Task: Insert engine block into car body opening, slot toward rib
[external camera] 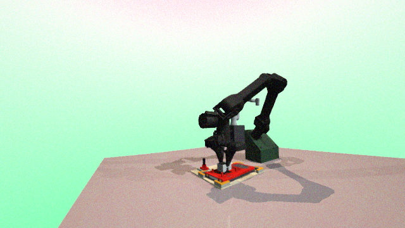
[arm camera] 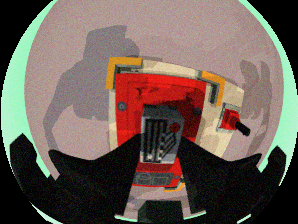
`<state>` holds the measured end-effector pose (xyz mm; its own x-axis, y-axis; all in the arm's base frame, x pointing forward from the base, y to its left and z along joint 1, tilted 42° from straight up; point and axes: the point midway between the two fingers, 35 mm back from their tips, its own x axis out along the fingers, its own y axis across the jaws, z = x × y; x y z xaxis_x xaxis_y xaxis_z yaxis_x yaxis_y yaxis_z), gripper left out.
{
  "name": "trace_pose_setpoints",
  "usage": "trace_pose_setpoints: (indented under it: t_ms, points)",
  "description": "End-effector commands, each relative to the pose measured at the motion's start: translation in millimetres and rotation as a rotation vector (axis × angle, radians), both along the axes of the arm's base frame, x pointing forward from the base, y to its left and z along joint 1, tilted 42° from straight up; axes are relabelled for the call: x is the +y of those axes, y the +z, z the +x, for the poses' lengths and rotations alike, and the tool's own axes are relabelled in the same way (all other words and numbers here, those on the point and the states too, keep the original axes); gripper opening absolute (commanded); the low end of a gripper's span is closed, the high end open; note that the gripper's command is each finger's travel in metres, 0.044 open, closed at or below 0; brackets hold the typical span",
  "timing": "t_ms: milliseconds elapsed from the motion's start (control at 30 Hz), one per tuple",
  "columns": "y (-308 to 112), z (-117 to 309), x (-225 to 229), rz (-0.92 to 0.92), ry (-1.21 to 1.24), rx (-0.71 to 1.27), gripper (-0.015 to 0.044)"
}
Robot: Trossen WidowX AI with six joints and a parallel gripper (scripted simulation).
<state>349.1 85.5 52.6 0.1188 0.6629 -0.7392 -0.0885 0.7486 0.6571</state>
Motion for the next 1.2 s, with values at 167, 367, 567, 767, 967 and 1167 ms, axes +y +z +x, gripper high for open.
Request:
trace_pose_setpoints:
  t_ms: [167,367,567,767,967,1167]
  points:
    - [-1.7,0.0,1.5,0.003,-0.004,0.005,0.0159]
    - [-2.6,0.1,2.2,0.003,-0.004,0.005,0.0159]
    - [-3.4,0.2,2.9,0.003,-0.004,0.005,0.0159]
    - [-4.3,0.3,3.7,0.003,-0.004,0.005,0.0159]
    - [-5.1,0.4,4.4,0.003,-0.004,0.005,0.0159]
    - [-5.9,0.5,5.2,0.003,-0.004,0.005,0.0159]
